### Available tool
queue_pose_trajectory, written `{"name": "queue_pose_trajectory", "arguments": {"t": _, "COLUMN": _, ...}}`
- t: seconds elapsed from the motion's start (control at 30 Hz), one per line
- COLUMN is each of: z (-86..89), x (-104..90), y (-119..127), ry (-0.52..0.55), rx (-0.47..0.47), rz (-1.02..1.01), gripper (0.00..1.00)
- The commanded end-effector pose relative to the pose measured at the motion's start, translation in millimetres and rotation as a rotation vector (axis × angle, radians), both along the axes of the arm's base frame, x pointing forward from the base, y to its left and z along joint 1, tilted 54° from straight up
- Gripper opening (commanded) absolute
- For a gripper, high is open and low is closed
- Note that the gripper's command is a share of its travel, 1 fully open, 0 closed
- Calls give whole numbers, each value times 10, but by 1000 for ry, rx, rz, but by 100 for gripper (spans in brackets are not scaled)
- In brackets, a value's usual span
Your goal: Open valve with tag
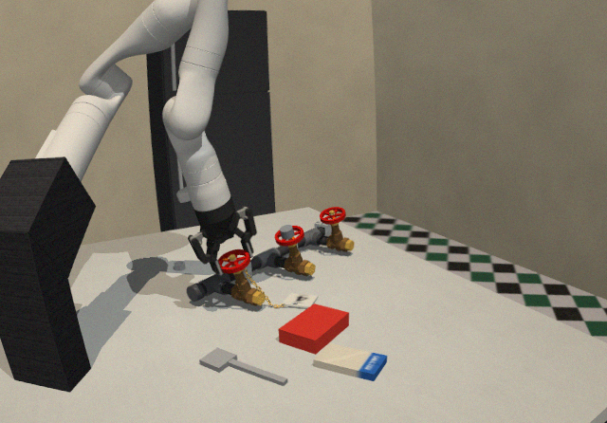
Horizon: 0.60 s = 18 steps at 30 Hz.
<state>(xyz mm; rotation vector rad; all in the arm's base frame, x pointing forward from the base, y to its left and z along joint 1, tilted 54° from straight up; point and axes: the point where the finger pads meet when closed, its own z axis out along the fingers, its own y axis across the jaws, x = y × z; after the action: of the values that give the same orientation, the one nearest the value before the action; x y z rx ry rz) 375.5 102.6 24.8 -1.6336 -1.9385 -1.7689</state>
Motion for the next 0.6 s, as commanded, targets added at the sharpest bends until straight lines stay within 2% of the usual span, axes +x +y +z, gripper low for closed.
{"name": "queue_pose_trajectory", "arguments": {"t": 0.0, "z": -4, "x": 21, "y": -9, "ry": -40, "rx": -31, "rz": 14, "gripper": 75}}
{"name": "queue_pose_trajectory", "arguments": {"t": 0.43, "z": 4, "x": 7, "y": 2, "ry": -244, "rx": -187, "rz": 112, "gripper": 75}}
{"name": "queue_pose_trajectory", "arguments": {"t": 0.57, "z": 5, "x": 6, "y": 2, "ry": -271, "rx": -208, "rz": 124, "gripper": 75}}
